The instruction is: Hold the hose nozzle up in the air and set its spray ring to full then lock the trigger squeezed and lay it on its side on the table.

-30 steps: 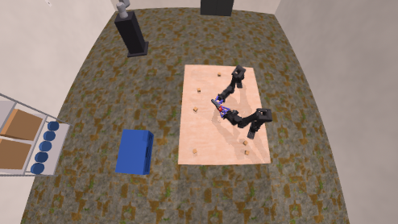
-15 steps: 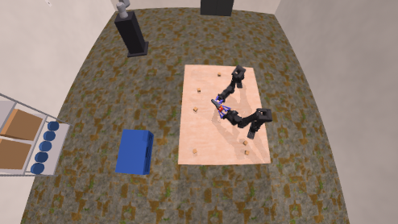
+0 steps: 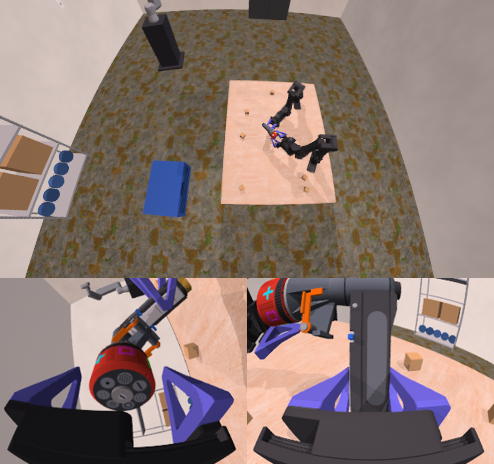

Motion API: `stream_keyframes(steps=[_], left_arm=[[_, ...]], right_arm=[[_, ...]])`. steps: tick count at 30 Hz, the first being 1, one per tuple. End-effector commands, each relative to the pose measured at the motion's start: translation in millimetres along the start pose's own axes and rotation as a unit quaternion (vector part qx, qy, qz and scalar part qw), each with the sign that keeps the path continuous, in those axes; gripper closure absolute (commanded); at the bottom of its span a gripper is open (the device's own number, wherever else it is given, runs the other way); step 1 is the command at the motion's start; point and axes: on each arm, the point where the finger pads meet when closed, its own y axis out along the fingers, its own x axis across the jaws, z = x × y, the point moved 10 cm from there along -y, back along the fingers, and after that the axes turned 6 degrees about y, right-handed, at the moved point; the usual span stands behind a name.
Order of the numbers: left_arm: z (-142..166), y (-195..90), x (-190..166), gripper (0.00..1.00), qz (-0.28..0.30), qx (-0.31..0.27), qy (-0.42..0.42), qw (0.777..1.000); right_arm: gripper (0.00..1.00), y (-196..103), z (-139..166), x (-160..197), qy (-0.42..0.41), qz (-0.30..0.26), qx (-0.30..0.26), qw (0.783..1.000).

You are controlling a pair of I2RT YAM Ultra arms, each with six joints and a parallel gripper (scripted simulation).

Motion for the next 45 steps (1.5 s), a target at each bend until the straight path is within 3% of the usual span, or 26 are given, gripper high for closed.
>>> stream_keyframes(steps=[1,2,7,15,20,35,41,45], left_arm=[[8,6,12,0.08,-0.019,0.006,0.01,1.0],[1,-11,7,0.08,-0.012,0.003,0.004,1.0],[2,-19,7,0.08,-0.013,0.001,0.005,1.0],[7,-11,11,0.08,-0.016,0.006,0.009,1.0],[10,-8,12,0.08,-0.021,0.006,-0.071,0.997],[10,-8,12,0.08,-0.02,0.006,-0.072,0.997],[3,8,2,0.08,-0.012,0.01,-0.054,0.998],[11,3,14,0.08,-0.027,0.016,-0.052,0.998]], right_arm=[[0.65,7,-36,7,0.022,-0.01,-0.082,0.996],[0.65,7,-36,7,0.022,-0.01,-0.082,0.996],[0.65,7,-36,7,0.022,-0.01,-0.082,0.996],[0.65,7,-36,7,0.022,-0.01,-0.082,0.996],[0.65,7,-36,7,0.022,-0.01,-0.082,0.996],[0.65,7,-36,7,0.022,-0.01,-0.082,0.996],[0.65,7,-36,7,0.022,-0.01,-0.082,0.996],[0.65,7,-36,7,0.022,-0.01,-0.082,0.996]])
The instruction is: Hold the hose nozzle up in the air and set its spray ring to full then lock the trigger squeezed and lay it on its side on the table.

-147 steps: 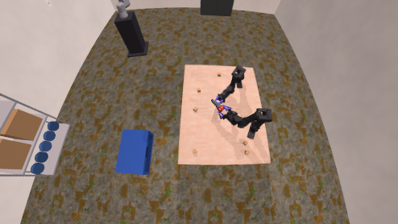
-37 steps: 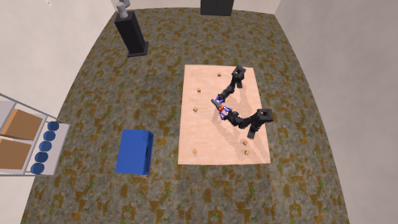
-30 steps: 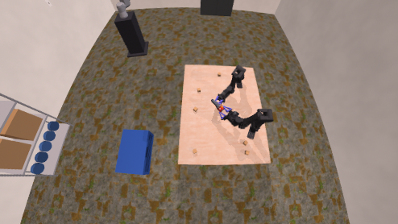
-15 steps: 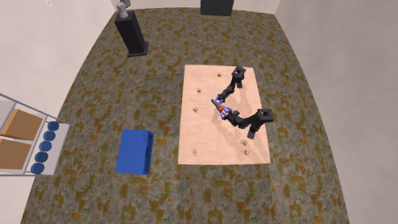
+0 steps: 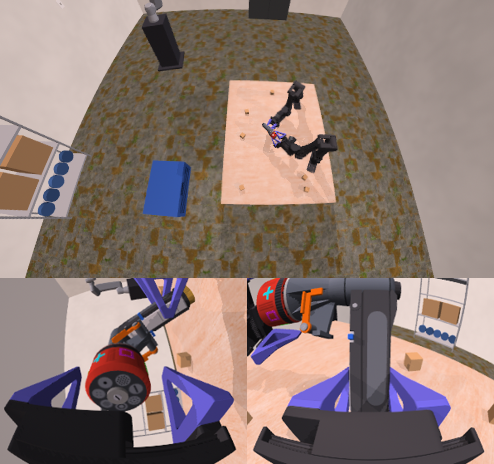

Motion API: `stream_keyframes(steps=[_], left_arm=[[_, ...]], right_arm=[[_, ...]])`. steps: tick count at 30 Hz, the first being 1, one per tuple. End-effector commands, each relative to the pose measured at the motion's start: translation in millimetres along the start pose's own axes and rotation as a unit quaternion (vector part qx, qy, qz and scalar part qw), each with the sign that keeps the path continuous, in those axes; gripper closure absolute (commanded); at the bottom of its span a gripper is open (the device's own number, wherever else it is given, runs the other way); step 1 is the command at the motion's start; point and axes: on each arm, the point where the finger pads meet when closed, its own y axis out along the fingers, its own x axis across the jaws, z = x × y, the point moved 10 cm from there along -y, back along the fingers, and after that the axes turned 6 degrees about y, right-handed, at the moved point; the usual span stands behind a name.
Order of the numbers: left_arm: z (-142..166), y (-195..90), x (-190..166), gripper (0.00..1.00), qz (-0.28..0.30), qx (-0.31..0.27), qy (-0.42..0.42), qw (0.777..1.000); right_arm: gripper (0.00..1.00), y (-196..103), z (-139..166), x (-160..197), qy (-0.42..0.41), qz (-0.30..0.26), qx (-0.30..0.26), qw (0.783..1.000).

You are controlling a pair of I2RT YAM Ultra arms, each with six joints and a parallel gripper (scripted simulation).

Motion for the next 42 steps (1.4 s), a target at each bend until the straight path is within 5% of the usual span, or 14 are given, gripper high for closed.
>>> stream_keyframes(steps=[1,5,6,21,22,25,26,42], left_arm=[[9,4,18,0.08,-0.028,0.011,0.021,0.999],[9,5,19,0.08,-0.025,0.011,0.018,0.999],[9,5,18,1.0,-0.024,0.01,0.017,1.0],[8,5,12,1.0,-0.018,0.009,0.011,1.0],[9,6,14,1.0,-0.026,0.008,0.131,0.991],[10,5,14,1.0,-0.021,0.012,0.156,0.987],[10,6,15,0.13,-0.022,0.012,0.089,0.996],[10,6,15,0.13,-0.023,0.012,0.085,0.996]], right_arm=[[0.65,7,-36,7,0.022,-0.01,-0.082,0.996],[0.65,7,-36,7,0.022,-0.01,-0.082,0.996],[0.65,7,-36,7,0.022,-0.01,-0.082,0.996],[0.65,7,-36,7,0.022,-0.009,-0.082,0.996],[0.65,7,-36,7,0.022,-0.008,-0.082,0.996],[0.65,7,-36,7,0.022,-0.008,-0.082,0.996],[0.65,7,-36,7,0.022,-0.009,-0.082,0.996],[0.65,7,-35,7,0.021,-0.009,-0.081,0.996]])
